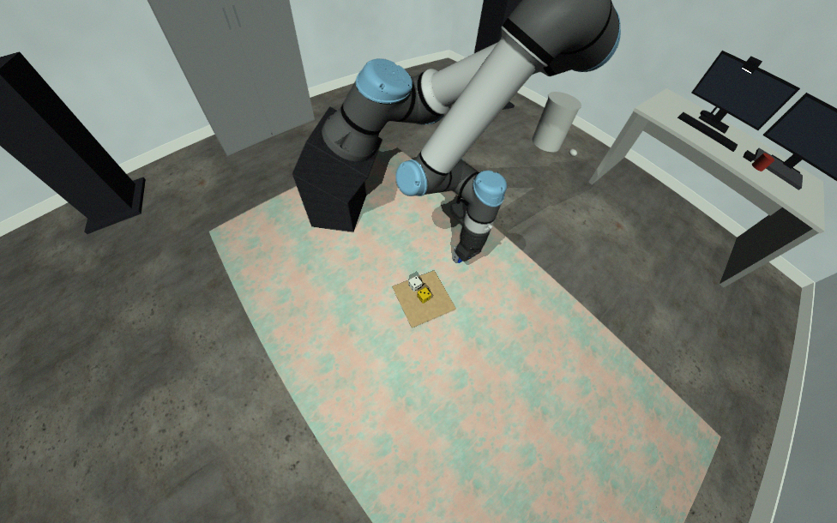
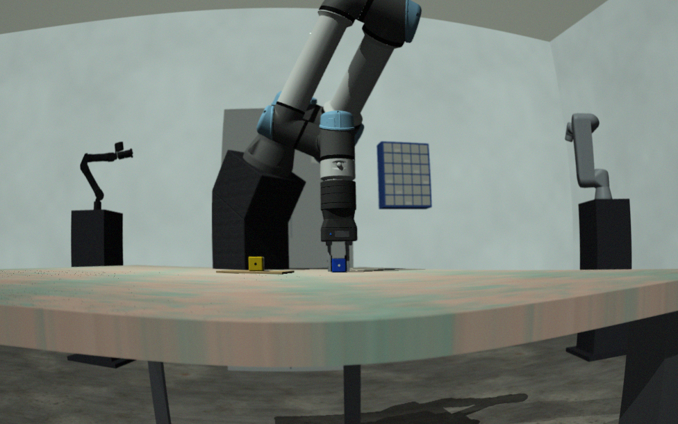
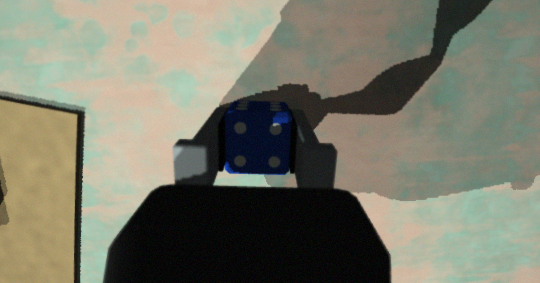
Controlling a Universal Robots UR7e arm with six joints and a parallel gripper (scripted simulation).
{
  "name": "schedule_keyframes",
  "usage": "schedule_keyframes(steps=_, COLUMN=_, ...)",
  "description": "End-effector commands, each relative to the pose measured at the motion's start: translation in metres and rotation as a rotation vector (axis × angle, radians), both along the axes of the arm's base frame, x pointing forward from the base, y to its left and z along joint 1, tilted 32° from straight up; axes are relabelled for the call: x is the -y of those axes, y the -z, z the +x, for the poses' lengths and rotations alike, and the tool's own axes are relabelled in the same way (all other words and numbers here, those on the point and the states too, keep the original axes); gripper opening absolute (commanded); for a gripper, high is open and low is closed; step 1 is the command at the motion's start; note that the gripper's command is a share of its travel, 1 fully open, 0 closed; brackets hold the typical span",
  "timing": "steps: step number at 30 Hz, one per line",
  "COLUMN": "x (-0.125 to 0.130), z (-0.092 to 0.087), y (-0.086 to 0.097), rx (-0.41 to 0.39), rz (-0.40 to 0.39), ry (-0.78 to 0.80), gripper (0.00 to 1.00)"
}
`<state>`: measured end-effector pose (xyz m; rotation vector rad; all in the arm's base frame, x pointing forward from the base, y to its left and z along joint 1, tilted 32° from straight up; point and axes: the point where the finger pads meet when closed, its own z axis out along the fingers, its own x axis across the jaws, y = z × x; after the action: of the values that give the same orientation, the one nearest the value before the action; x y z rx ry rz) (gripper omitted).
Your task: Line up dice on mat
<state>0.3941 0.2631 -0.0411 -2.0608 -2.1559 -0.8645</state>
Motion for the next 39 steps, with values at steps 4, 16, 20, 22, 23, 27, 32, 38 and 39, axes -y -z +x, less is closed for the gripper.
schedule_keyframes(steps=4, x=0.0000, z=0.0002, y=-0.0004, rx=0.001, rz=0.000, ry=0.000, gripper=0.57)
schedule_keyframes(steps=16, x=0.0000, z=0.0002, y=-0.0004, rx=0.001, rz=0.000, ry=0.000, gripper=0.57)
schedule_keyframes(steps=20, x=0.0000, z=0.0002, y=-0.0004, rx=0.001, rz=0.000, ry=0.000, gripper=0.57)
schedule_keyframes(steps=22, x=0.0000, z=0.0002, y=-0.0004, rx=0.001, rz=0.000, ry=0.000, gripper=0.57)
schedule_keyframes(steps=23, x=0.0000, z=0.0002, y=-0.0004, rx=0.001, rz=0.000, ry=0.000, gripper=0.57)
schedule_keyframes(steps=27, x=0.0001, z=0.0002, y=-0.0005, rx=0.001, rz=0.000, ry=0.000, gripper=0.57)
schedule_keyframes(steps=32, x=0.0010, z=-0.0006, y=-0.0023, rx=0.001, rz=0.000, ry=0.000, gripper=0.57)
schedule_keyframes(steps=38, x=0.0029, z=-0.0022, y=-0.0062, rx=0.001, rz=0.000, ry=0.000, gripper=0.57)
schedule_keyframes(steps=39, x=0.0035, z=-0.0027, y=-0.0076, rx=0.001, rz=0.000, ry=0.000, gripper=0.57)
